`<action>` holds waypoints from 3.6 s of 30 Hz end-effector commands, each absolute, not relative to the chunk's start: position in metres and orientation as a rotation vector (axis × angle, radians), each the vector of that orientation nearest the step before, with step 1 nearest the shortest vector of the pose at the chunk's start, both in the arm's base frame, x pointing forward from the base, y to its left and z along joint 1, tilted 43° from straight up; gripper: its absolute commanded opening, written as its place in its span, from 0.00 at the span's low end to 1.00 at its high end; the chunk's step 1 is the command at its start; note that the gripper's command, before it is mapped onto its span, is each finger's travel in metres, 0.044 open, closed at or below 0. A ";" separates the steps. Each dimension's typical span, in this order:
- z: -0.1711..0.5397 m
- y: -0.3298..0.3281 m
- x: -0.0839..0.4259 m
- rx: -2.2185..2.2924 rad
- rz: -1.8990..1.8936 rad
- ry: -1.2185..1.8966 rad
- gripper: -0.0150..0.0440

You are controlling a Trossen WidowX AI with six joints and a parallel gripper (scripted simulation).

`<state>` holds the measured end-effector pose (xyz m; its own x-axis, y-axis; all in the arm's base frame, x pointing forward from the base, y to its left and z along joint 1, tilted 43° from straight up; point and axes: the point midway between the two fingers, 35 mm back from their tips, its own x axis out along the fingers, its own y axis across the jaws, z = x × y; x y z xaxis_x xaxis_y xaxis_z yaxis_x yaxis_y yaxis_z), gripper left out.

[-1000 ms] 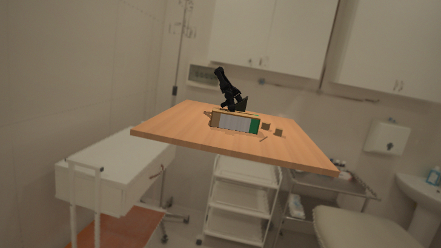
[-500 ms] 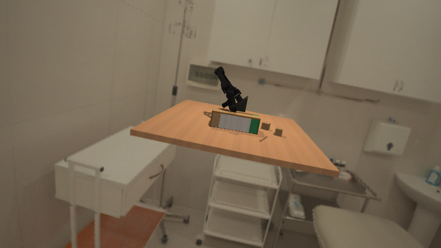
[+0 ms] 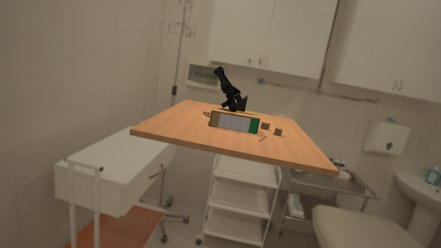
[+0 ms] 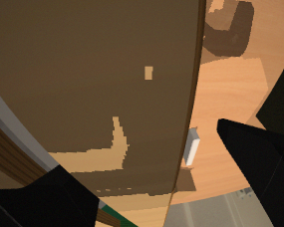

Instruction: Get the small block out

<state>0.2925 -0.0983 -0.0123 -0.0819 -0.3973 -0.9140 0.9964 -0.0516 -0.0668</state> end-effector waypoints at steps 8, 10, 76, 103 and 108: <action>-0.013 -0.097 0.293 0.889 -1.455 0.939 0.93; -0.015 -0.095 0.293 0.889 -1.455 0.939 0.93; -0.035 -0.073 0.292 0.890 -1.454 0.941 0.93; -0.045 -0.062 0.292 0.891 -1.454 0.941 0.93; -0.049 -0.058 0.292 0.891 -1.454 0.941 0.93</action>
<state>0.2928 -0.0615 -0.0446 -0.0772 -0.3971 -0.9145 0.9969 -0.0434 -0.0653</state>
